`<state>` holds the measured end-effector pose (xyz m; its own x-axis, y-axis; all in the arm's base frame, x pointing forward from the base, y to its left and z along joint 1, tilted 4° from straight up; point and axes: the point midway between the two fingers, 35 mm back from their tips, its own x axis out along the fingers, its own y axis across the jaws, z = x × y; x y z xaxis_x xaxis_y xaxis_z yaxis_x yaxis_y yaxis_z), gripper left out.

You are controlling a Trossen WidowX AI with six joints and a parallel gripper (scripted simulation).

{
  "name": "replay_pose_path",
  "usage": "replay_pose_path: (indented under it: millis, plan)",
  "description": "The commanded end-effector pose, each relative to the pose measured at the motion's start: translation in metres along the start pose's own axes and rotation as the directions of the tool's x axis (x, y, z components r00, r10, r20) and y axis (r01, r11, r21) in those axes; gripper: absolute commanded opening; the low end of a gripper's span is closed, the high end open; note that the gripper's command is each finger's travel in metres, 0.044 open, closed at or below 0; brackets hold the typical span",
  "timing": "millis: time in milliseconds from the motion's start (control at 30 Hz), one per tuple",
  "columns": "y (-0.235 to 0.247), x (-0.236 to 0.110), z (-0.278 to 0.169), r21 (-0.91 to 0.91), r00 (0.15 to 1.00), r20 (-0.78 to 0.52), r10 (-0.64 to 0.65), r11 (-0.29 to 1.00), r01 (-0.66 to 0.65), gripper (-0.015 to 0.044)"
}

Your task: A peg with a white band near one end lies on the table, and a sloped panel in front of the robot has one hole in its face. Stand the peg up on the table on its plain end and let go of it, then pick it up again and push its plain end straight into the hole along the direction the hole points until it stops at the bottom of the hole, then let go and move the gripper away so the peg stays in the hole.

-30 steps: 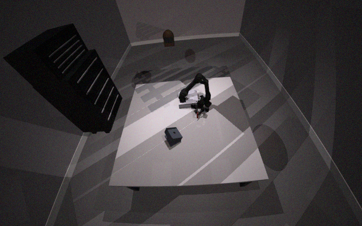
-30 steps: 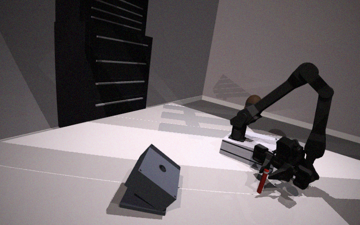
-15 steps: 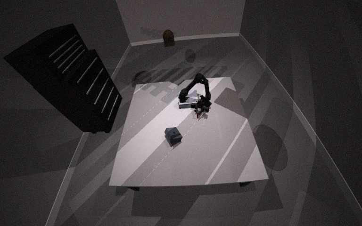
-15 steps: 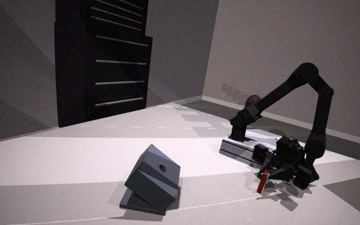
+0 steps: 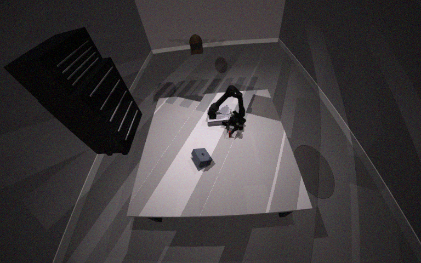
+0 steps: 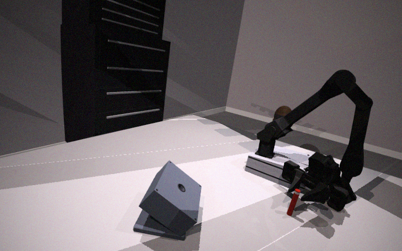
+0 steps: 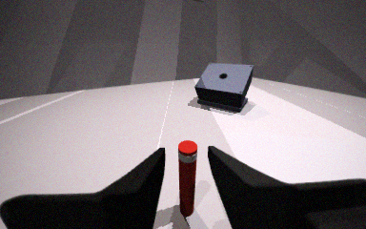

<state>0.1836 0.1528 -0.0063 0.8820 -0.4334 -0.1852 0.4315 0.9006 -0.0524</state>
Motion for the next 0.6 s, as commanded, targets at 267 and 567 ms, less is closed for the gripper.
replay_pose_path:
  millis: [267, 567]
  plan:
    - [0.0000, 0.0000, 0.0001, 0.000, 1.000, 0.000, 0.000, 1.000, 0.000, 0.0440]
    - [0.0029, -0.0021, 0.0089, -0.002, 1.000, -0.001, 0.000, 1.000, 0.000, 0.0440]
